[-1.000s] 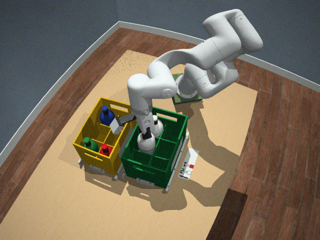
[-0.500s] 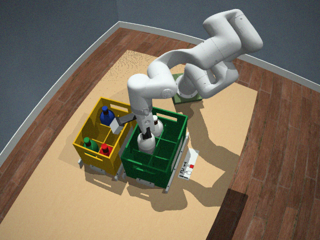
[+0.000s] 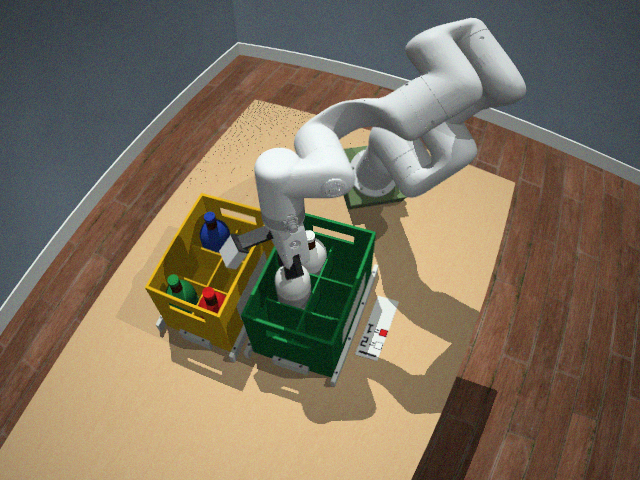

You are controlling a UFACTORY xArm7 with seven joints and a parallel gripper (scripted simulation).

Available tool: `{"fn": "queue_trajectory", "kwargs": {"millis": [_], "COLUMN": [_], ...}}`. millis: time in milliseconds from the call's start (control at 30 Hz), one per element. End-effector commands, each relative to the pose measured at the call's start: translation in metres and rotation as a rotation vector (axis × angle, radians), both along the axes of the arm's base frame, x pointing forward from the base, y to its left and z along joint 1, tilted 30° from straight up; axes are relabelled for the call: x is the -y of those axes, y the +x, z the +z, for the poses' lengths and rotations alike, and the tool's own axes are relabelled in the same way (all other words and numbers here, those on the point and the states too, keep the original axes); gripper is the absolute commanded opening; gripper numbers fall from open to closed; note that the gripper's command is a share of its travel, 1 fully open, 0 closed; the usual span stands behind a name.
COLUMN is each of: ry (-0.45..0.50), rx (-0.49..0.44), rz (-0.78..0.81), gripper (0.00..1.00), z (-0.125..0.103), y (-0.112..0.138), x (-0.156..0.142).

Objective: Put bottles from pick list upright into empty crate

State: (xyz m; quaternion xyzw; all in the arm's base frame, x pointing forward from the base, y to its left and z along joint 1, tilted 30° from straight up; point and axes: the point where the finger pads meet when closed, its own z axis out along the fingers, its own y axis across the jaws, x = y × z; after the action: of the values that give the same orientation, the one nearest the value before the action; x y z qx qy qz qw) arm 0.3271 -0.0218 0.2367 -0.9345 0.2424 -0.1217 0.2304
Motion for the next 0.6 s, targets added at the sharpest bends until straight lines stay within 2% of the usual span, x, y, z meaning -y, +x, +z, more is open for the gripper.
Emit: {"fn": "queue_trajectory", "kwargs": {"millis": [0,567], "ry": [-0.001,-0.001], "rx": [0.004,0.004], "rz": [-0.002,-0.002], "gripper": [0.00,0.00], "z": [0.0000,-0.0065], "y": [0.0015,0.0040], "x": [0.0001,-0.0027]}}
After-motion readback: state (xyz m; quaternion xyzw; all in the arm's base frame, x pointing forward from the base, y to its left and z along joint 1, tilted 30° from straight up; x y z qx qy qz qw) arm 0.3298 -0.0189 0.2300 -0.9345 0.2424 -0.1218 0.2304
